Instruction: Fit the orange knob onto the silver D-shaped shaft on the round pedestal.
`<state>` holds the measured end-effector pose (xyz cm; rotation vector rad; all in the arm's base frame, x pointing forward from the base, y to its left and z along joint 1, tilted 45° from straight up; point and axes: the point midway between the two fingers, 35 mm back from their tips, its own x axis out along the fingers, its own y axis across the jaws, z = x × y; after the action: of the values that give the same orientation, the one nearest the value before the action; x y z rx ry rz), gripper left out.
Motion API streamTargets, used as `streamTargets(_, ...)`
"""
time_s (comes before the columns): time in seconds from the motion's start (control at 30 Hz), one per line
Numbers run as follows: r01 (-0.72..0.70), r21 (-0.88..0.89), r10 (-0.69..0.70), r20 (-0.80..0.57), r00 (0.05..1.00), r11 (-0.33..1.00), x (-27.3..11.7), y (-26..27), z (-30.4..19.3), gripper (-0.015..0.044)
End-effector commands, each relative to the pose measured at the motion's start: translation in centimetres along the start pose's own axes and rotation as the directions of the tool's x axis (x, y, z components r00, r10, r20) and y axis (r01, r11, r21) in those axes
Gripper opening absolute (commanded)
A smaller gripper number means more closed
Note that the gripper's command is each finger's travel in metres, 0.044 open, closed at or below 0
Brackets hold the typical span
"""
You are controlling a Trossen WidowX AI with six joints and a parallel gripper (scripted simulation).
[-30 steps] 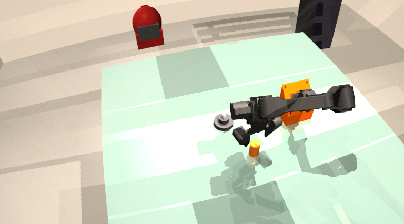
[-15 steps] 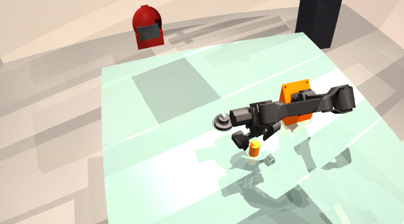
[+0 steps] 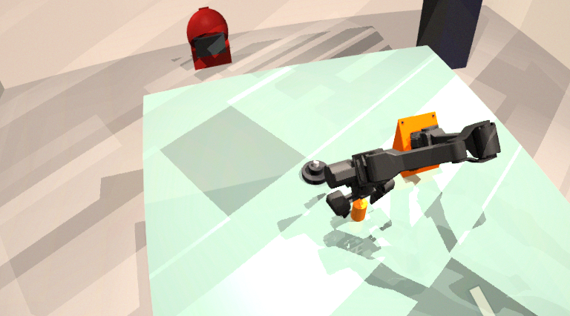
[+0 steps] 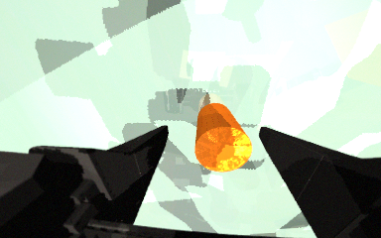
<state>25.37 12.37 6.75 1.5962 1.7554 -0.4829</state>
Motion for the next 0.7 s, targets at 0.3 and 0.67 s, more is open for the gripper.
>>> streamTargets(0.3,0.014,0.013,-0.014,-0.011,1.000,1.000,2.1,-0.5,-0.1,0.0440)
streamTargets(0.67,0.014,0.013,-0.014,-0.011,1.000,1.000,2.1,-0.5,-0.1,0.0190)
